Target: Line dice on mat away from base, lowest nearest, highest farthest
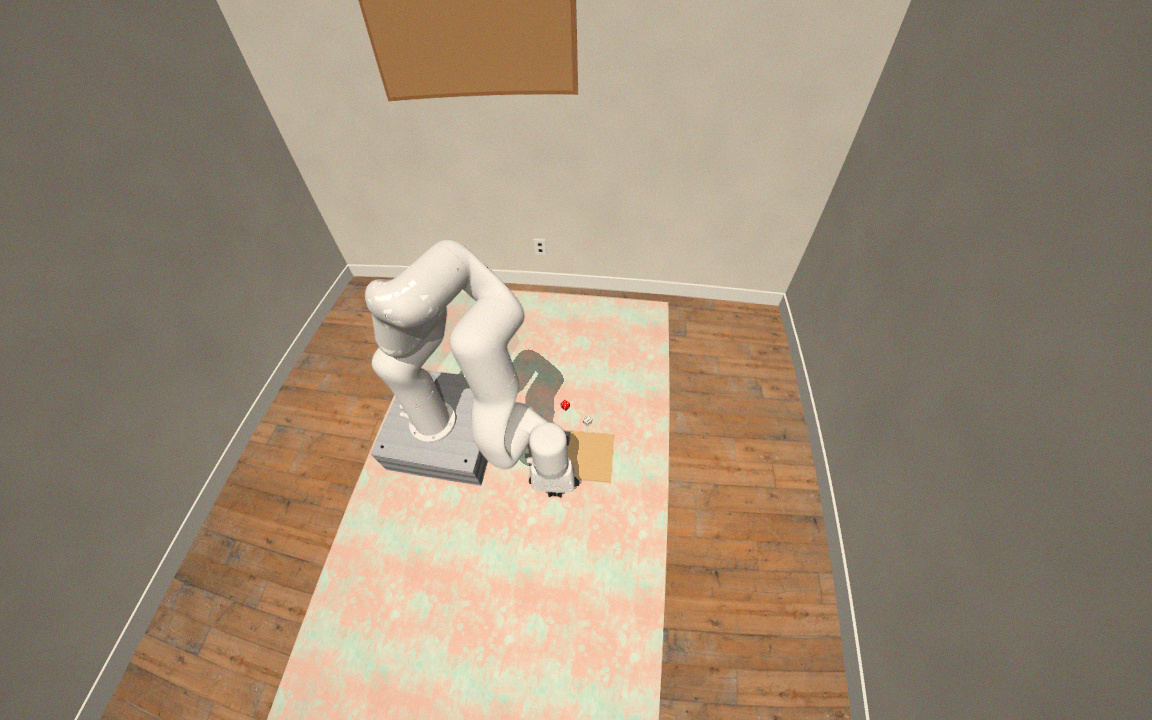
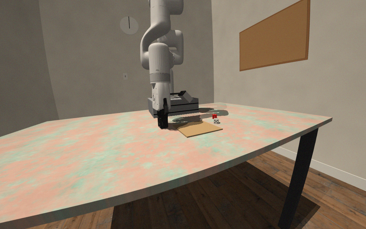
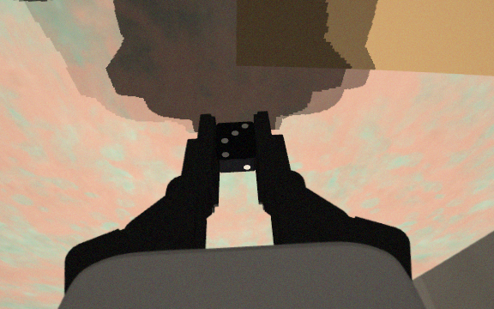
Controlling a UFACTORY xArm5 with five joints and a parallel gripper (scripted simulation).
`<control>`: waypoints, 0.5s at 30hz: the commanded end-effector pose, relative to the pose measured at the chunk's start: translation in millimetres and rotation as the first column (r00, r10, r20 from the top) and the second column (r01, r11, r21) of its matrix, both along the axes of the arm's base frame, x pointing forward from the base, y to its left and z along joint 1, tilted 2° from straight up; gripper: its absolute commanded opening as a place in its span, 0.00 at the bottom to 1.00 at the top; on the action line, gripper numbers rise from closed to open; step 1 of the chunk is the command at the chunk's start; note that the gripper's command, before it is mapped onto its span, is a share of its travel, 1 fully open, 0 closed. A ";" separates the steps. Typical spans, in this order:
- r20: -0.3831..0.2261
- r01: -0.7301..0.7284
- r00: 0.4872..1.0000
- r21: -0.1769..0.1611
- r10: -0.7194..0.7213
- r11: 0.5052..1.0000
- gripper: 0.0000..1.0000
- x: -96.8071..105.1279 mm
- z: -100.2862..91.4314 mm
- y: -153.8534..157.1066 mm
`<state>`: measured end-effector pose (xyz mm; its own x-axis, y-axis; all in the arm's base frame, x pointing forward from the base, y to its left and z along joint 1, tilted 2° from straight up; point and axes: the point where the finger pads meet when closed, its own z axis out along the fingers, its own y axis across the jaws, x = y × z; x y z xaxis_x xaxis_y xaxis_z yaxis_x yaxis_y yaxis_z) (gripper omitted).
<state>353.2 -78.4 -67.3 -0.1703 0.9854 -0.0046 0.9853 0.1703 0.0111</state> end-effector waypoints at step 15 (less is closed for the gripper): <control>0.004 0.000 1.000 -0.001 0.000 1.000 0.15 -0.2 87.7 -2.2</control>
